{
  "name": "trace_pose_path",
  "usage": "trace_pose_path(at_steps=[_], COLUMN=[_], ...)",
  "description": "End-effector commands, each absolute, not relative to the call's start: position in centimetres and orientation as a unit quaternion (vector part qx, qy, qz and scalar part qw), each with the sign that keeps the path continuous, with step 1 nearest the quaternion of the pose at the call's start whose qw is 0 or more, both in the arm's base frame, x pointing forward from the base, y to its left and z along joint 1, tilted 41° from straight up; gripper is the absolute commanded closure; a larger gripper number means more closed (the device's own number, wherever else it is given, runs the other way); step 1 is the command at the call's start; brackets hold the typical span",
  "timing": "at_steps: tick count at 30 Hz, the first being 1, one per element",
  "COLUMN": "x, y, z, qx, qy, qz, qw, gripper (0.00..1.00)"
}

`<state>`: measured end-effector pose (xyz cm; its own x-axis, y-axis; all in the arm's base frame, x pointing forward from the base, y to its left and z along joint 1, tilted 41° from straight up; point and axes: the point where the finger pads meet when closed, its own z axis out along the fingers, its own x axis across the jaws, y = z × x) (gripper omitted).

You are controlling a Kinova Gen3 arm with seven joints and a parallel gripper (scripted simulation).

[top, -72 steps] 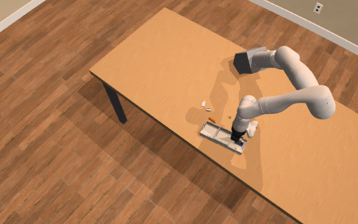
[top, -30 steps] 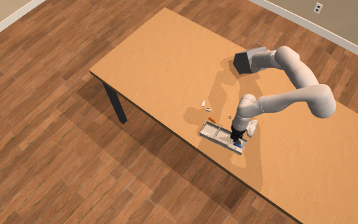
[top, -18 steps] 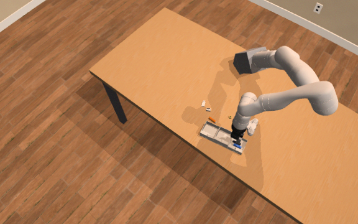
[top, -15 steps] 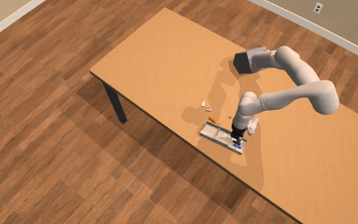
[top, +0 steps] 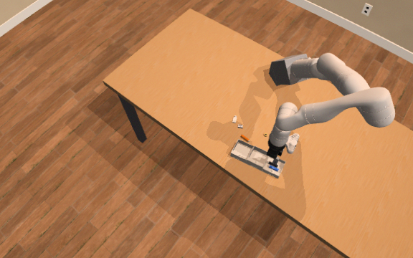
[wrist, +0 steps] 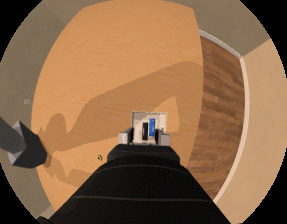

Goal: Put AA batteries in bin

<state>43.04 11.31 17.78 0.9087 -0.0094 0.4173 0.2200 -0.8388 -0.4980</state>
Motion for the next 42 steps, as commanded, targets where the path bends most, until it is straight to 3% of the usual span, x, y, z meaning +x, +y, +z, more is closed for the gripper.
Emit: trace_pose_path(at_steps=[1, 32, 42], x=[42.8, 38.8, 38.8], y=[10.5, 4.5, 4.7], z=[19.3, 27.4, 27.3], qx=[-0.935, -0.936, -0.935], qy=[-0.054, -0.053, -0.056], qz=[-0.21, -0.209, -0.21], qw=[0.28, 0.279, 0.279], gripper=[0.0, 0.0, 0.0])
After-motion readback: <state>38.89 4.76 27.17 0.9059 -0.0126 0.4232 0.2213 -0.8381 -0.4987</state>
